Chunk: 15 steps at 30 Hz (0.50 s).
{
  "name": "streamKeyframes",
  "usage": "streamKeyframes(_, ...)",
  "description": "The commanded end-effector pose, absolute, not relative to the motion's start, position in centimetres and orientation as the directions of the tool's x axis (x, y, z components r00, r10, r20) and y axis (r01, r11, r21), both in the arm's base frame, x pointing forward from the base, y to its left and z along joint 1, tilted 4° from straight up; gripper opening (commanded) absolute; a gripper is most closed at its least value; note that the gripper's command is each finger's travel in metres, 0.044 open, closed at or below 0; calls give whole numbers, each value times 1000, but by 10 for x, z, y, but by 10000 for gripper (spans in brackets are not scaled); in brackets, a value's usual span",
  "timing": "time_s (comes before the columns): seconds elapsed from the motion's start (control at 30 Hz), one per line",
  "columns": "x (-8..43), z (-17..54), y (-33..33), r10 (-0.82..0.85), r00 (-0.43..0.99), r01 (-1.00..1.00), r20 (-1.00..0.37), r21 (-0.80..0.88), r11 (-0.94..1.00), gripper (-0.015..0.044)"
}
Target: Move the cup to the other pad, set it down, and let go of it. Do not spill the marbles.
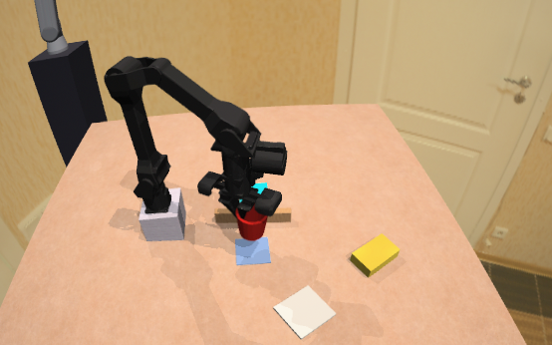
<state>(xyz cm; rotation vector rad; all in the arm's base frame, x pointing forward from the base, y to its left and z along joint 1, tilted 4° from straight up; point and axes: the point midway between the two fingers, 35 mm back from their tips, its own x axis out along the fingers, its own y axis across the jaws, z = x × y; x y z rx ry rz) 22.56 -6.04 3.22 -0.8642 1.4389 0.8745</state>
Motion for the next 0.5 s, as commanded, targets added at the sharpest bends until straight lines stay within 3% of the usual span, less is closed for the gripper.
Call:
streamKeyframes(0.0,226,32,-52,-18,-41,-895,-999,28,445,0)
streamKeyframes(0.47,227,32,-28,-17,-40,-895,-999,28,446,0)
